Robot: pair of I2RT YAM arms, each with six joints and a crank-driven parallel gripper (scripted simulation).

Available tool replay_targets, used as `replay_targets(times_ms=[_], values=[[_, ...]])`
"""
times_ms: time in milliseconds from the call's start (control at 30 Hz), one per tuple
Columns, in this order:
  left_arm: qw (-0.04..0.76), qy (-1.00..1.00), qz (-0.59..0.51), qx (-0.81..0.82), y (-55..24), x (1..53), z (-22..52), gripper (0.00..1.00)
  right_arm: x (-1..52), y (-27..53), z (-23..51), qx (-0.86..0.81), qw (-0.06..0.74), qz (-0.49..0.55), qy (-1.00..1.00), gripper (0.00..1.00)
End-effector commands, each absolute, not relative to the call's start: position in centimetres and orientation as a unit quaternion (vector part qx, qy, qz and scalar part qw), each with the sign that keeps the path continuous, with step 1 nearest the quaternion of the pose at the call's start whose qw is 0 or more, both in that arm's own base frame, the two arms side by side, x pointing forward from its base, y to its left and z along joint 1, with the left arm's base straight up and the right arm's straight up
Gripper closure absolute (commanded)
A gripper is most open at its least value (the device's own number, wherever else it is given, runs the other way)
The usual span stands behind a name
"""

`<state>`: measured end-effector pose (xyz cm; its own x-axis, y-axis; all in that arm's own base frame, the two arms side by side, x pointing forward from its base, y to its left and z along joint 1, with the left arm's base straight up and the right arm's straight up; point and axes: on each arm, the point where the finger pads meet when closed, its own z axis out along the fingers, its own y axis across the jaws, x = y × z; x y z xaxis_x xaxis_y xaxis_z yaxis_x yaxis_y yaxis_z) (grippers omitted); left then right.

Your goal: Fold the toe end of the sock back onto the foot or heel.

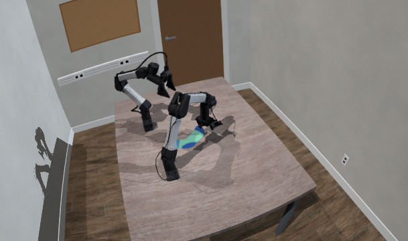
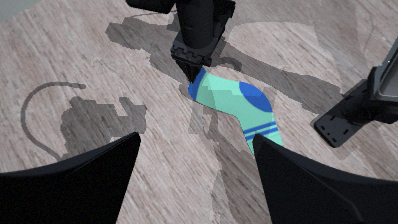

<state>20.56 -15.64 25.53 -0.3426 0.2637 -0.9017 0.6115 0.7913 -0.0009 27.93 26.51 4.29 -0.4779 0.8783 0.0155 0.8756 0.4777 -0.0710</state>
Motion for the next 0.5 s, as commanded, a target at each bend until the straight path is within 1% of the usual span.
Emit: replay_targets(times_ms=[0,167,233,467], values=[[0.501,0.801,-0.172,0.278,-15.8,20.4,25.3,0.0,29.1,27.3,6.4,-0.513,-0.013,-0.039,-0.857,1.0],[0.501,0.801,-0.172,0.278,-15.8,20.4,25.3,0.0,28.5,26.9,7.3,-0.512,-0.05,-0.101,-0.852,1.0],[0.501,0.801,-0.172,0.278,-15.8,20.4,25.3,0.0,28.5,26.9,7.3,-0.512,-0.05,-0.101,-0.852,1.0],[0.501,0.801,-0.172,0.278,-15.8,20.4,25.3,0.0,26.4,25.7,8.1,-0.506,-0.086,-0.16,-0.843,1.0]])
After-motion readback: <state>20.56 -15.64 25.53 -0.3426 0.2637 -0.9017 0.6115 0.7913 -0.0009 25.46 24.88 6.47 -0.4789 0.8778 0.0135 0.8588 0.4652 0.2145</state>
